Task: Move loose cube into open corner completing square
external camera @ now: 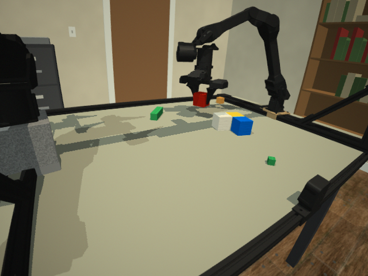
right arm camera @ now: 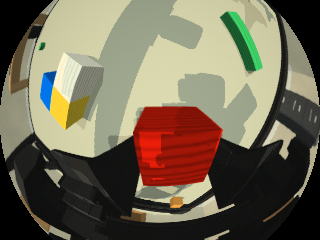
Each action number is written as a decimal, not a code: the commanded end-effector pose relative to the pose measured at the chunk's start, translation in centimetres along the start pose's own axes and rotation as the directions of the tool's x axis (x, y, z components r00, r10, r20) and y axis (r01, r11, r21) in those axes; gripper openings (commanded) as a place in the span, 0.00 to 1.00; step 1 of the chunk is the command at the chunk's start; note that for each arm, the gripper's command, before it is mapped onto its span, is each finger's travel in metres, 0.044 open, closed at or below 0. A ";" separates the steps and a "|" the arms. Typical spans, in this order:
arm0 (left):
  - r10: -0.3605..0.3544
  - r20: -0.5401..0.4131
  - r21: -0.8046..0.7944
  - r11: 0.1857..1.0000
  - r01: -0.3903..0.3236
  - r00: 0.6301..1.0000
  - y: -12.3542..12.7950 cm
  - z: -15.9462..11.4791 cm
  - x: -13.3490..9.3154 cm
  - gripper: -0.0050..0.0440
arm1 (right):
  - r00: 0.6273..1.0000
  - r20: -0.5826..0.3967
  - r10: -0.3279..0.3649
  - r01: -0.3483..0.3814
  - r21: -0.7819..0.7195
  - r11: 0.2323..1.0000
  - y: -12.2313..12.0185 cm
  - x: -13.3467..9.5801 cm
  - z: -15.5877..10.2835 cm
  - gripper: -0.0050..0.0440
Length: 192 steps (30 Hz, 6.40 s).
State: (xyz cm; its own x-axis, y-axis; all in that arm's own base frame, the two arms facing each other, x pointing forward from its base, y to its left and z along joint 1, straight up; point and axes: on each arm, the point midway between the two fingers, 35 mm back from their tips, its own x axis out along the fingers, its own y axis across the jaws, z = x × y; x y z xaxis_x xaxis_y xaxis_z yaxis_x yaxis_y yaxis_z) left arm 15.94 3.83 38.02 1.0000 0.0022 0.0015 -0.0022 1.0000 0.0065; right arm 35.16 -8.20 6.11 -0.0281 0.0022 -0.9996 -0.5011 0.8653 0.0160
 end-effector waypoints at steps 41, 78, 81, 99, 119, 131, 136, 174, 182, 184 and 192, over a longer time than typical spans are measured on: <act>-0.002 0.000 -0.007 1.000 0.002 1.000 -0.1 0.0 0.0 0.92 | 1.000 0.023 -0.016 0.003 0.486 0.874 12.9 -3.5 11.4 0.10; -0.002 0.000 -0.007 1.000 0.002 1.000 -0.1 0.0 0.0 0.92 | 1.000 0.023 -0.016 -0.002 0.629 0.777 18.6 3.2 14.0 0.10; -0.002 0.000 -0.007 1.000 0.002 1.000 -0.1 0.0 0.0 0.92 | 1.000 0.023 -0.016 -0.002 0.629 0.777 18.6 3.7 14.0 0.10; -0.002 0.000 -0.007 1.000 0.002 1.000 -0.1 0.0 0.0 0.92 | 1.000 0.023 -0.016 -0.002 0.629 0.777 18.6 4.1 14.0 0.69; -0.002 0.000 -0.007 1.000 0.002 1.000 -0.1 0.0 0.0 0.92 | 1.000 0.023 -0.016 -0.002 0.629 0.777 18.6 3.9 14.0 0.84; -0.002 0.000 -0.007 1.000 0.002 1.000 -0.1 0.0 0.0 0.92 | 1.000 0.023 -0.016 -0.002 0.629 0.777 18.7 -3.3 13.8 0.84; -0.002 0.000 -0.007 1.000 0.002 1.000 -0.1 0.0 0.0 0.92 | 1.000 0.023 -0.016 -0.002 0.629 0.777 18.7 -3.4 13.8 0.84; -0.002 0.000 -0.007 1.000 0.002 1.000 -0.1 0.0 0.0 0.92 | 1.000 0.023 -0.016 -0.002 0.629 0.777 18.8 -3.4 14.0 0.10; -0.002 0.000 -0.007 1.000 0.002 1.000 -0.1 0.0 0.0 0.92 | 1.000 0.023 -0.016 -0.002 0.629 0.777 24.5 -2.0 18.8 0.10; -0.002 0.000 -0.007 1.000 0.002 1.000 -0.1 0.0 0.0 0.92 | 1.000 0.023 -0.016 -0.002 0.629 0.777 25.2 -1.8 19.2 0.10; -0.002 0.000 -0.007 1.000 0.002 1.000 -0.1 0.0 0.0 0.92 | 1.000 0.023 -0.016 -0.002 0.629 0.777 25.2 -1.8 19.2 0.10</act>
State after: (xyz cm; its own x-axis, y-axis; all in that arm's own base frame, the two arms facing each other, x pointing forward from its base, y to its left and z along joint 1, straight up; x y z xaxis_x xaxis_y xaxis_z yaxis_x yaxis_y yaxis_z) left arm 15.94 3.81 38.04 1.0000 0.0022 0.0017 -0.0022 1.0000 0.0066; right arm 38.96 23.16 8.07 0.0013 -0.0022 -1.0000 0.1417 0.9899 -0.0020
